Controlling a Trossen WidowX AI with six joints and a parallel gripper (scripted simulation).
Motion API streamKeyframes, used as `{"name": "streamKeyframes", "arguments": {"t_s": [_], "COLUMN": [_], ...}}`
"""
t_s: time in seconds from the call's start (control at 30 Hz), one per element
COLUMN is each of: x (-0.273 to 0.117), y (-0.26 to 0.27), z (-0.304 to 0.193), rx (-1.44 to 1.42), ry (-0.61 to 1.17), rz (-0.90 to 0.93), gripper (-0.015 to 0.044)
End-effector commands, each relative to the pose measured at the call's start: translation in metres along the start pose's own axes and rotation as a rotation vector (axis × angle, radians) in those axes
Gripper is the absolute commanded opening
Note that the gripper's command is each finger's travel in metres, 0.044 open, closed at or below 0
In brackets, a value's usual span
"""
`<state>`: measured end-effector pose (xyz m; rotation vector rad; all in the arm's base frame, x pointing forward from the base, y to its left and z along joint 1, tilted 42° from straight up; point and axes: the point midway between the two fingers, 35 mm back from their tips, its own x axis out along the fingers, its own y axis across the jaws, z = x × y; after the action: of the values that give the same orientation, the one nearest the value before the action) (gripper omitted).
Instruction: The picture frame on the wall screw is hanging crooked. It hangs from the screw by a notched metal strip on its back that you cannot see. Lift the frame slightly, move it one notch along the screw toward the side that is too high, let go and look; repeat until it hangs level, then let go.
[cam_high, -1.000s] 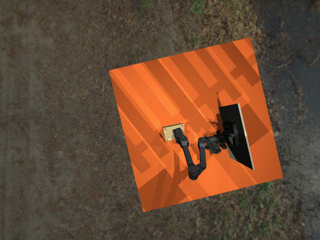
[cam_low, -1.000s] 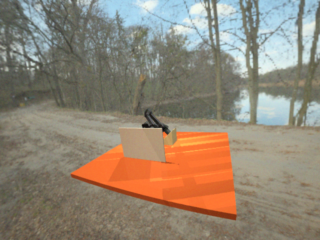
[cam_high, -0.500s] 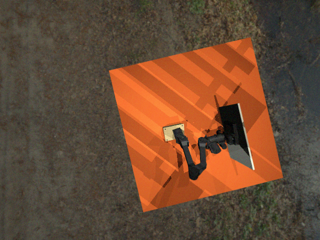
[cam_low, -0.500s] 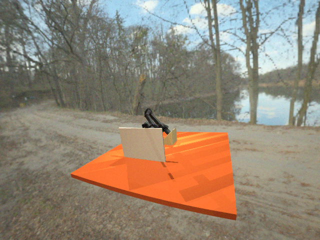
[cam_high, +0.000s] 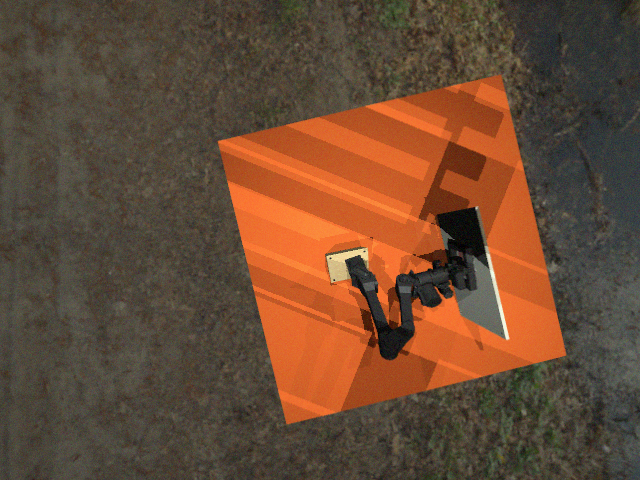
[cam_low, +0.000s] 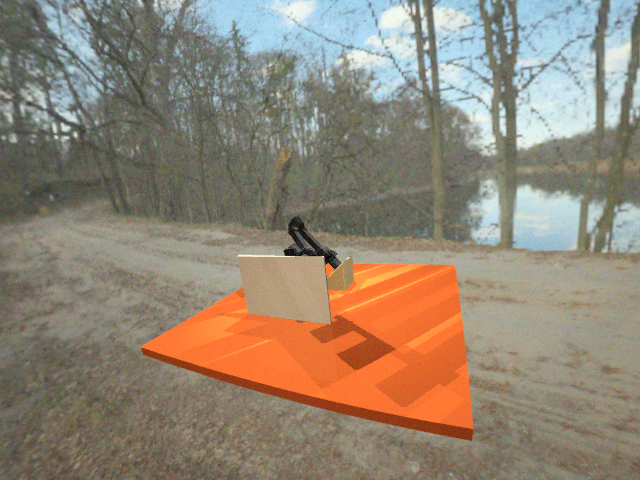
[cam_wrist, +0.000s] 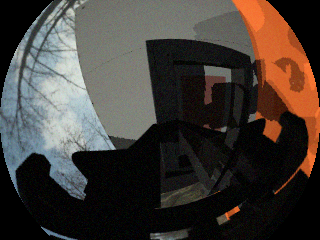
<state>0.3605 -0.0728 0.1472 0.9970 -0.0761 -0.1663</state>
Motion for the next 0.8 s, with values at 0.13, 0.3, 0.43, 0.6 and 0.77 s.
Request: {"name": "streamKeyframes", "arguments": {"t_s": [0.13,0.3,0.43,0.6,0.77], "x": [0.0000,-0.0001,-0.0001,0.0000,0.0000], "y": [-0.0005,-0.0013,-0.0013,-0.0021,-0.0021], "z": [-0.0012,-0.0007,-0.0007,-0.0009,-0.0009], "rx": [-0.002,0.000,0.000,-0.005,-0.013], "ry": [0.006,0.004,0.004,0.005,0.005], "rz": [0.010,0.004,0.004,0.004,0.004], "gripper": [0.0000,0.0000,0.0000,0.0000,0.0000]}}
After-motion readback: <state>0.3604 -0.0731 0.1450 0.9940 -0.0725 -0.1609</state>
